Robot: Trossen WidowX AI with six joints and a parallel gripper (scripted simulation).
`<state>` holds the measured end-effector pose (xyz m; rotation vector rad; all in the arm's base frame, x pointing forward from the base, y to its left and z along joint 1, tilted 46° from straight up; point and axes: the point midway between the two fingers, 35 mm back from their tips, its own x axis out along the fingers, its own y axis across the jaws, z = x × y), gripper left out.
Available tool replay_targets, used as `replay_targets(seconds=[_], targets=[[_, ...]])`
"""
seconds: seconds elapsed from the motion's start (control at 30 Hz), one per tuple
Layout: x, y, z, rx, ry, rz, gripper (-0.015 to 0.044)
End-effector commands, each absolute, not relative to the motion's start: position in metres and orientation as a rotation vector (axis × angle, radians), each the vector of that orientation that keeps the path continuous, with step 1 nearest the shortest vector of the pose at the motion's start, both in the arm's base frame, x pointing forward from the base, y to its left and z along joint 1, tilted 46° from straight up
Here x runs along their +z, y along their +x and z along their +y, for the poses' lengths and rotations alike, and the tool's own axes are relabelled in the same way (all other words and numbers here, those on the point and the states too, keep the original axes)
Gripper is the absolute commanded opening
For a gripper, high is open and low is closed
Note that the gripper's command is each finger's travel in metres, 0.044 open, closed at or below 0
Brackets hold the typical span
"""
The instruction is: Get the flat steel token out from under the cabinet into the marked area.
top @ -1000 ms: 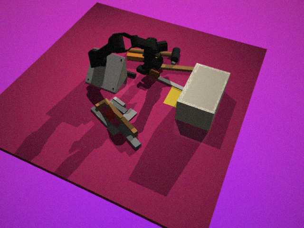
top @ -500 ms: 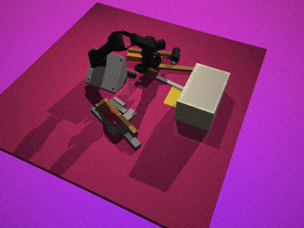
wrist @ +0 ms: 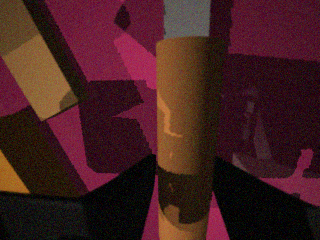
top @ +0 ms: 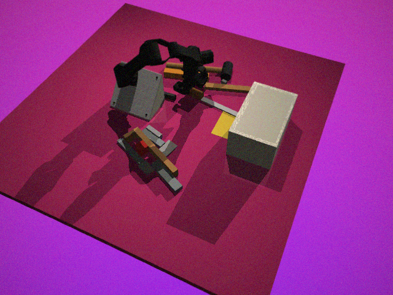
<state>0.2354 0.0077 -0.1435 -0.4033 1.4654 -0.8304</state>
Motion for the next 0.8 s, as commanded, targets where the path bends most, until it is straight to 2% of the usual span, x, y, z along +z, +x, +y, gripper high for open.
replay_targets(seconds=[0.0, 0.03, 0.13, 0.7, 0.77], targets=[[-0.1435, 0.2353, 0.0077, -0.83, -0.403, 1.466, 0.02], [-0.1435, 0.2353, 0.0077, -0.83, -0.403, 1.466, 0.02], [-0.1435, 0.2352, 0.0076, -0.83, -0.403, 1.466, 0.027], [-0.1462, 0.2317, 0.0054, -0.828, -0.405, 1.467, 0.027], [-0.1448, 0.2353, 0.0075, -0.829, -0.397, 1.46, 0.0217]])
